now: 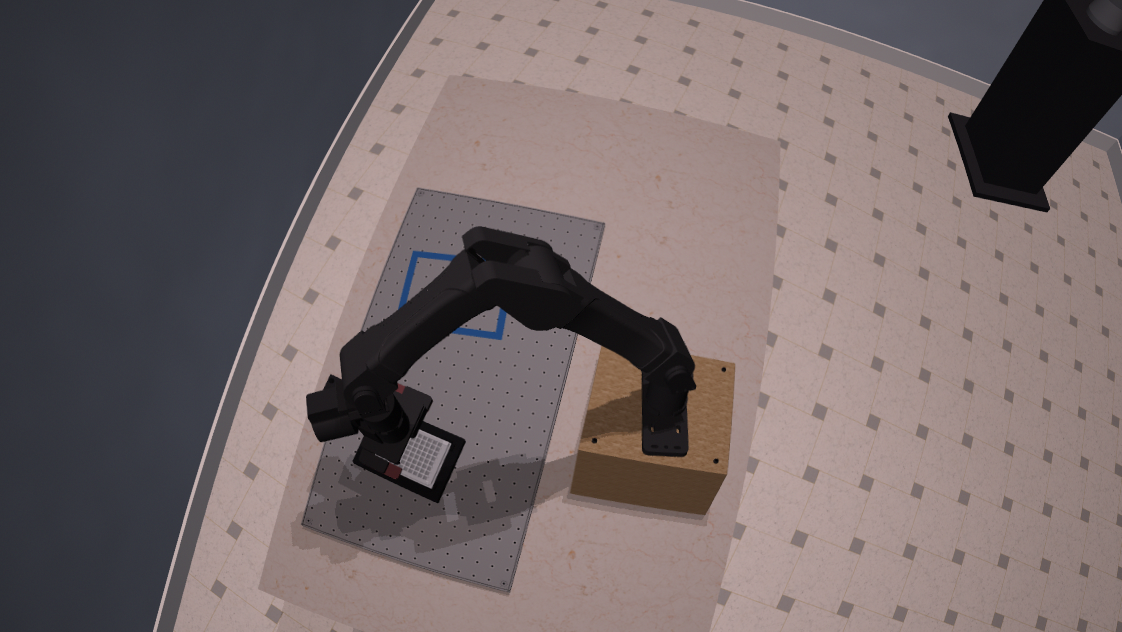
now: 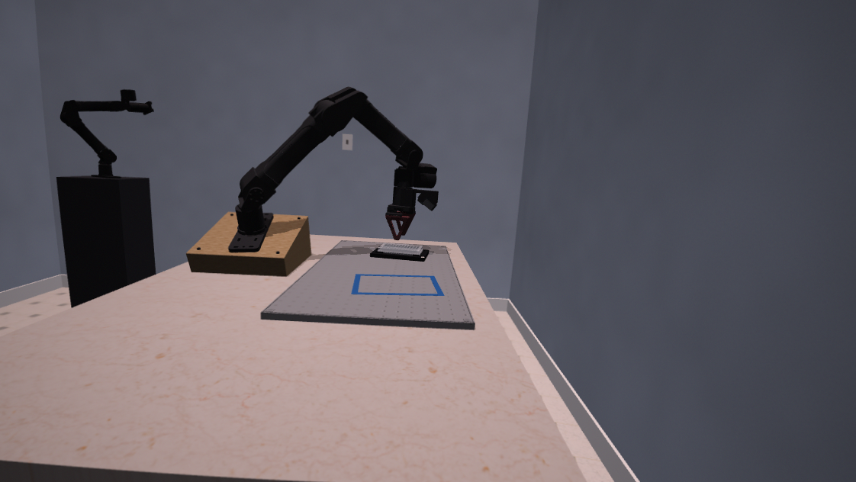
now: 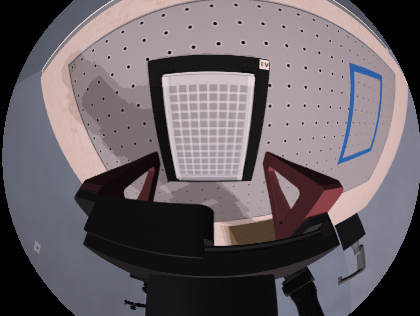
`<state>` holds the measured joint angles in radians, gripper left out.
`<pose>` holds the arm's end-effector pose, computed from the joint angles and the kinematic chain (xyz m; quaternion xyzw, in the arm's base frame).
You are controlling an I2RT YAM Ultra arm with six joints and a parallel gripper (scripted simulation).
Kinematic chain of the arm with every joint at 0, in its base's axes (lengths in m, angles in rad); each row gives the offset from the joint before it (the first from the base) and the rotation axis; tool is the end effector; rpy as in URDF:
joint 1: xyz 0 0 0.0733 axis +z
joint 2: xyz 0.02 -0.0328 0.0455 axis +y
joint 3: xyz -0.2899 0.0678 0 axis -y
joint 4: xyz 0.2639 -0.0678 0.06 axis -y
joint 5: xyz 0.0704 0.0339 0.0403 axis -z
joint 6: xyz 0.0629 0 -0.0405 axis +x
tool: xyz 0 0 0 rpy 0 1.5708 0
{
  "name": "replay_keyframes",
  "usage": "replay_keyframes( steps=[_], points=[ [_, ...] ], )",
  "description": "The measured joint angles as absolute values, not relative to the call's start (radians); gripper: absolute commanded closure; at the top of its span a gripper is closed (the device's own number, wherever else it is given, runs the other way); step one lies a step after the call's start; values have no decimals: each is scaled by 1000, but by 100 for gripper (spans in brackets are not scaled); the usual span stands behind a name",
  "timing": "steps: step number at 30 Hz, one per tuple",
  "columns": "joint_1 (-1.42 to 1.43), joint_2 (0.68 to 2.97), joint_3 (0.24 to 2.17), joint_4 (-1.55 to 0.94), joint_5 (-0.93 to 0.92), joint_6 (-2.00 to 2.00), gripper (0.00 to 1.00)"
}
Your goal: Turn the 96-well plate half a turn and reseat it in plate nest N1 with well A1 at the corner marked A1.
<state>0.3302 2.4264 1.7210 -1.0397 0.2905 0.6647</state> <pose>0.4367 0.1318 0.0548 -0.1517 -0.9741 0.1678 0.0069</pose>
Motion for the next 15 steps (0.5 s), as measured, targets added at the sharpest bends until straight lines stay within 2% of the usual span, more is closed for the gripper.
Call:
replay_keyframes(
  steps=[15],
  points=[
    [313, 2456, 1681, -966, 293, 649, 0]
  ],
)
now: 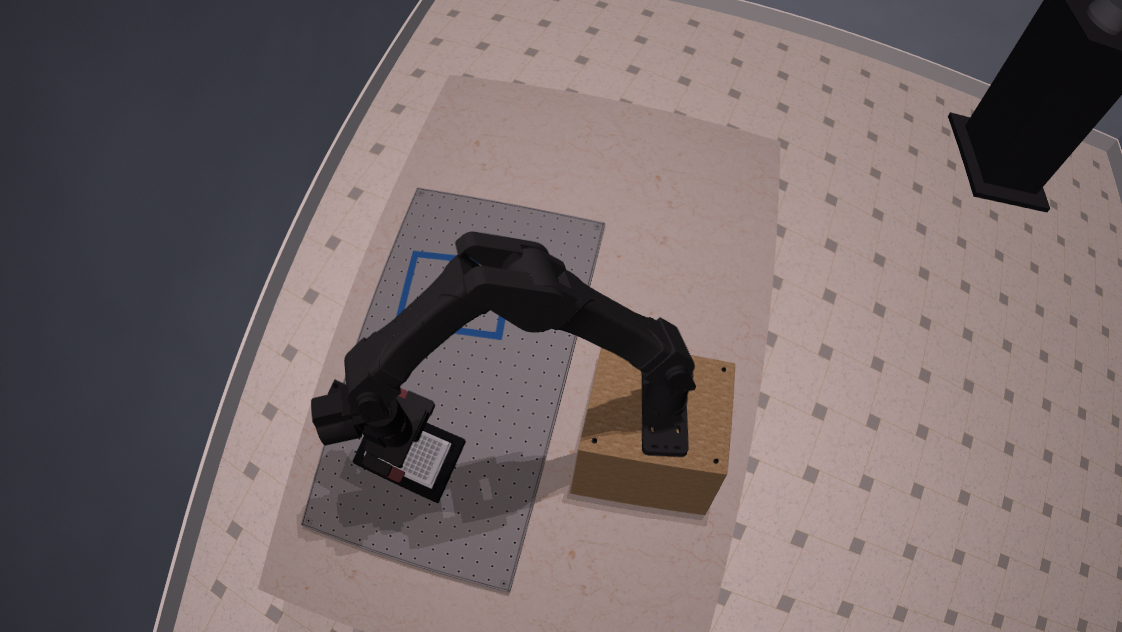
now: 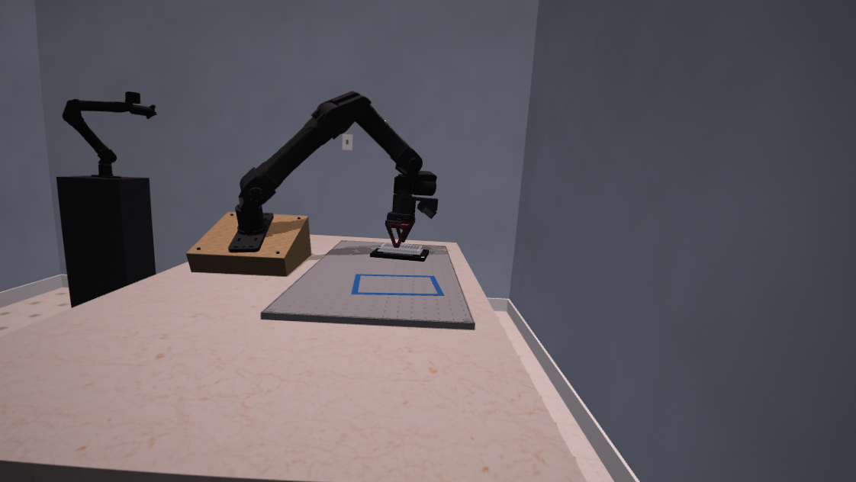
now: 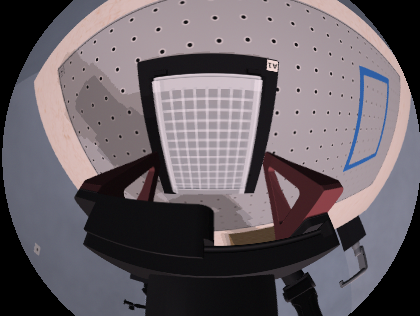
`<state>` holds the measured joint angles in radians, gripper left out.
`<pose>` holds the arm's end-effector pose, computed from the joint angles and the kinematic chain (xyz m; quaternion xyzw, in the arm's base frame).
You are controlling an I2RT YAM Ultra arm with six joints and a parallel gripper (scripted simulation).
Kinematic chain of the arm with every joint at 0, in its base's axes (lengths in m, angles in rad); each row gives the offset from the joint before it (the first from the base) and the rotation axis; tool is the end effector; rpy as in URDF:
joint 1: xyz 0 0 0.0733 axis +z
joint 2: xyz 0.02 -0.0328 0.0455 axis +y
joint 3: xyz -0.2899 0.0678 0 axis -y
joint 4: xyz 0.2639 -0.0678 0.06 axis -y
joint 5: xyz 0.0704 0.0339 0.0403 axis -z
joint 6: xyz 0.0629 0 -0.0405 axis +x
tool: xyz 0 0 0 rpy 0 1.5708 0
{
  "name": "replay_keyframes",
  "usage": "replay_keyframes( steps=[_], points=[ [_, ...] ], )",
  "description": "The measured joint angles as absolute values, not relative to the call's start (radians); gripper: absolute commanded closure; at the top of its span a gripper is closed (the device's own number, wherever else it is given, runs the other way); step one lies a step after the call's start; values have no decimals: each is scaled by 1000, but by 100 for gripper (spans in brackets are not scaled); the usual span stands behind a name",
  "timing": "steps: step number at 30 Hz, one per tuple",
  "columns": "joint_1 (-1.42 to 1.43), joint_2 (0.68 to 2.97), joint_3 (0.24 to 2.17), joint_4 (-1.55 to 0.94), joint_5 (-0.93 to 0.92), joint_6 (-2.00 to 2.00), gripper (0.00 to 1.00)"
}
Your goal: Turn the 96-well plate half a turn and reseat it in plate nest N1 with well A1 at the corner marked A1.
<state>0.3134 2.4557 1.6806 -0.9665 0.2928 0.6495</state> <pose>0.4357 0.1233 0.0319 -0.1526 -0.9739 0.1679 0.0075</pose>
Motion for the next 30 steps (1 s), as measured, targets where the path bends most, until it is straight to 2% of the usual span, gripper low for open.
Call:
replay_keyframes(
  steps=[29, 30],
  points=[
    [299, 2486, 1650, -884, 295, 632, 0],
    [299, 2486, 1650, -884, 295, 632, 100]
  ],
)
